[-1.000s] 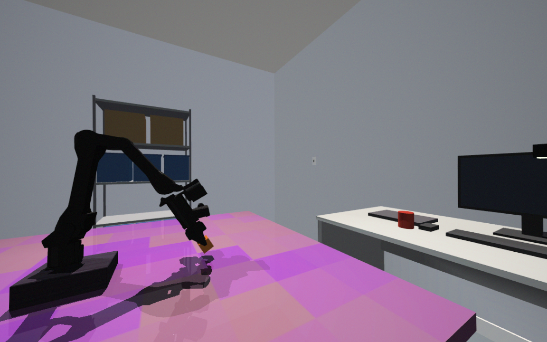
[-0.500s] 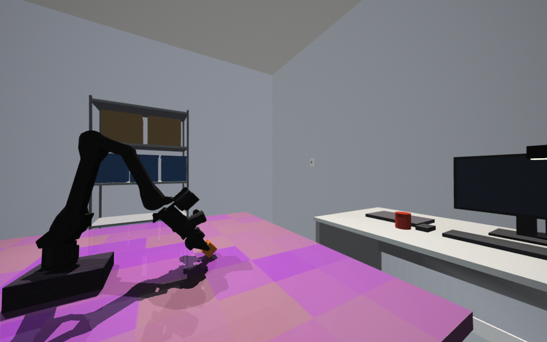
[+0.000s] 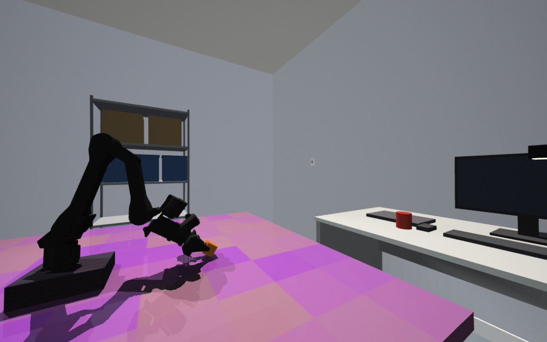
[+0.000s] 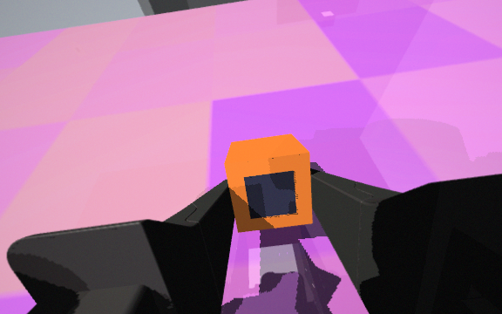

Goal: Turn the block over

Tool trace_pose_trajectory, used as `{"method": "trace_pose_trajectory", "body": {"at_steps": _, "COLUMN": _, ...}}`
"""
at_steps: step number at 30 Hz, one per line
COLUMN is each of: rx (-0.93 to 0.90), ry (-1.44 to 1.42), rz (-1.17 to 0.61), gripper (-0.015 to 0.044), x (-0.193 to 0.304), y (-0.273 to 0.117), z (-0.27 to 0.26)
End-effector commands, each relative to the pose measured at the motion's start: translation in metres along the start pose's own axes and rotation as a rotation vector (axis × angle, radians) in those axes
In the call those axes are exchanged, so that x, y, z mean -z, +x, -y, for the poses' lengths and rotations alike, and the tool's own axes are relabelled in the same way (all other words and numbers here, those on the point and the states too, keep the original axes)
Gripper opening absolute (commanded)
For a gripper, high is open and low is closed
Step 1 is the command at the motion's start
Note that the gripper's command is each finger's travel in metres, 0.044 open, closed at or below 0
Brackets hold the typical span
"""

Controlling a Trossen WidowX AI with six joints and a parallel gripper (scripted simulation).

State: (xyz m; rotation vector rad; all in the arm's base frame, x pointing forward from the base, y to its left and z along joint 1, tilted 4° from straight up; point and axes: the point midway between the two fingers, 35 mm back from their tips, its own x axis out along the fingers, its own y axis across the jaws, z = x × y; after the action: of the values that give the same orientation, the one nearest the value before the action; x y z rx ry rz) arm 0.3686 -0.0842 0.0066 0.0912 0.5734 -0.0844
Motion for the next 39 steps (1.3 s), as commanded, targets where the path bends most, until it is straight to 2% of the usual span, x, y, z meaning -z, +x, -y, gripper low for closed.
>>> {"method": "trace_pose_trajectory", "body": {"at_steps": 1, "rx": -0.006, "ry": 0.004, "rz": 0.056, "gripper": 0.0, "x": 0.0052, "y": -0.0061, "z": -0.0022}}
{"method": "trace_pose_trajectory", "body": {"at_steps": 23, "rx": -0.007, "ry": 0.004, "rz": 0.099, "gripper": 0.0, "x": 0.003, "y": -0.0108, "z": -0.0028}}
{"method": "trace_pose_trajectory", "body": {"at_steps": 39, "rx": -0.007, "ry": 0.004, "rz": 0.099, "gripper": 0.042, "x": 0.003, "y": -0.0108, "z": -0.0028}}
